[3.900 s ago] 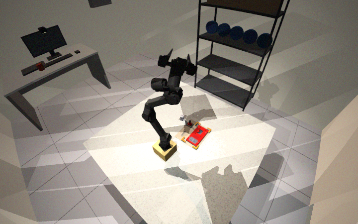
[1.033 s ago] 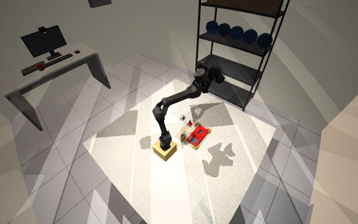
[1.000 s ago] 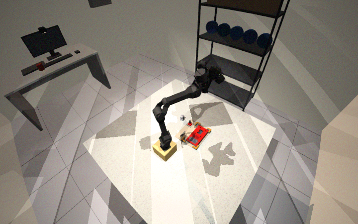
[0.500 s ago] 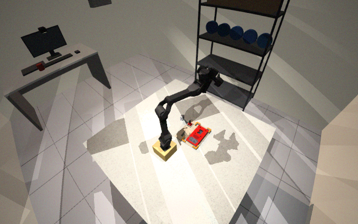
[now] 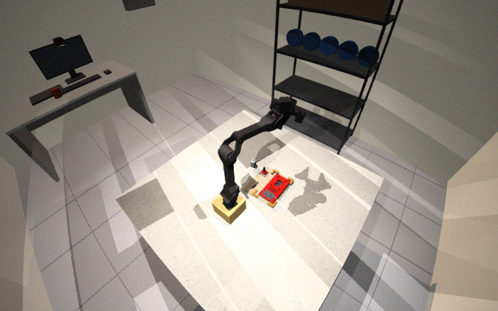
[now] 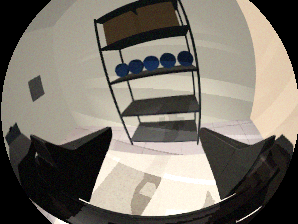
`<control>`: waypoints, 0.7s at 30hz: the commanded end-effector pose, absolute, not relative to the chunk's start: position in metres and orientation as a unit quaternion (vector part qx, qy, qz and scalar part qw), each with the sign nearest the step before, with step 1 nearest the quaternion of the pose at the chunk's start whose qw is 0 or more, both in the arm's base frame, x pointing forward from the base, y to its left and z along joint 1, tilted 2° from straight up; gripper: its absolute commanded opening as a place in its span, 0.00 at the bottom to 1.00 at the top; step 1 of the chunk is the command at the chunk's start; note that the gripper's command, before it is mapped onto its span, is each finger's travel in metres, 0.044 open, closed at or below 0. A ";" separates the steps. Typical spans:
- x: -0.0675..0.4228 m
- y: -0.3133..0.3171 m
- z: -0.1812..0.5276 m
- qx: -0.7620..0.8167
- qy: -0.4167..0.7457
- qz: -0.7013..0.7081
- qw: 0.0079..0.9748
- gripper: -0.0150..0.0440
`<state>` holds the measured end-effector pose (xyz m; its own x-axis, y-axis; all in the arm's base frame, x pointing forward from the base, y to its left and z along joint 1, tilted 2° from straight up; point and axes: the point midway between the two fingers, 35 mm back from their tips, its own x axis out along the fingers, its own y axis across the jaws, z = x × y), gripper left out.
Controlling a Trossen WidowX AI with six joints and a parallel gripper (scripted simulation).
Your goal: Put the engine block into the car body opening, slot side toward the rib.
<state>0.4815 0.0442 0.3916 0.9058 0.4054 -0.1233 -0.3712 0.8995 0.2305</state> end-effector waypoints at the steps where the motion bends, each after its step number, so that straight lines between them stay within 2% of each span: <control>1: 0.486 0.054 0.369 0.068 0.113 0.202 0.970 1.00; 21: 0.481 0.107 0.269 -0.139 0.240 0.260 0.925 1.00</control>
<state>0.4838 0.0995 0.2857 0.7784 0.4190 -0.4675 -0.5162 0.8510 -0.0966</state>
